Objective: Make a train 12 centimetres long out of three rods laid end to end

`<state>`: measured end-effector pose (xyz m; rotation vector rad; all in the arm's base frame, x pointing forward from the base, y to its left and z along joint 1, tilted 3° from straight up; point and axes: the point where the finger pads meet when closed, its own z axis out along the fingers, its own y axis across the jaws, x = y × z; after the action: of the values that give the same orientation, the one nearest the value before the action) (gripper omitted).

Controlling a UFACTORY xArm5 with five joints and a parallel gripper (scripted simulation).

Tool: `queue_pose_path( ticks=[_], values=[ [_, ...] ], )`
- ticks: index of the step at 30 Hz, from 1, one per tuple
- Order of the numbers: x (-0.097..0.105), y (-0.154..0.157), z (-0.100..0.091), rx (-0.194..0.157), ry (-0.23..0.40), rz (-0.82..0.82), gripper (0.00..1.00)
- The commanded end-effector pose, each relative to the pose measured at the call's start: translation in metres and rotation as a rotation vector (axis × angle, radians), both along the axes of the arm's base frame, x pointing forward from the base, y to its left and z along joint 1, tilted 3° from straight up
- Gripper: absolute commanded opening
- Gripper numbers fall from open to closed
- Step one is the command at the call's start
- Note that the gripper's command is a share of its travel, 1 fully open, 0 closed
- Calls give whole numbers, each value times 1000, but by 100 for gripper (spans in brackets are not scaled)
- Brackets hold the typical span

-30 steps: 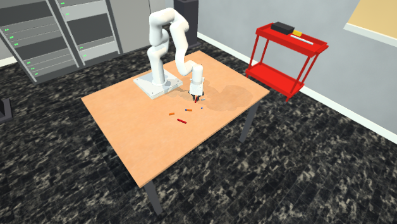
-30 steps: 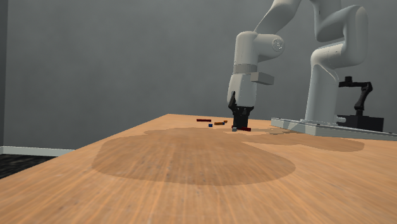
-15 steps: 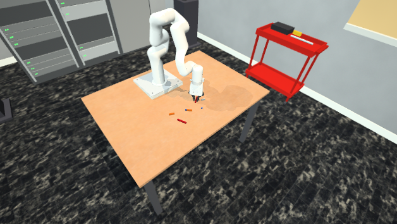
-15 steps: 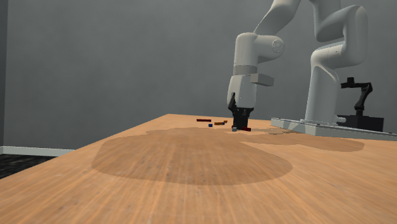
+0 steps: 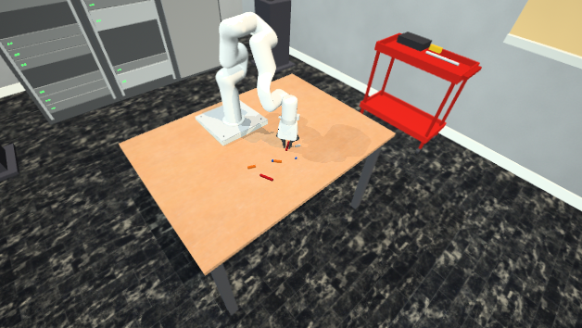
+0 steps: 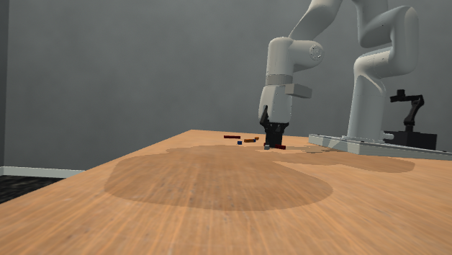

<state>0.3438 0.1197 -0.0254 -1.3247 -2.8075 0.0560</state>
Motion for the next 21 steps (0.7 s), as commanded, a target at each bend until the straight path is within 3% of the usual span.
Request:
queue_pose_path(
  ticks=[1,13,14,21],
  values=[
    [1,0,1,1,-3,0,24],
    [1,0,1,1,-3,0,24],
    [1,0,1,1,-3,0,4],
    [1,0,1,1,-3,0,4]
  ],
)
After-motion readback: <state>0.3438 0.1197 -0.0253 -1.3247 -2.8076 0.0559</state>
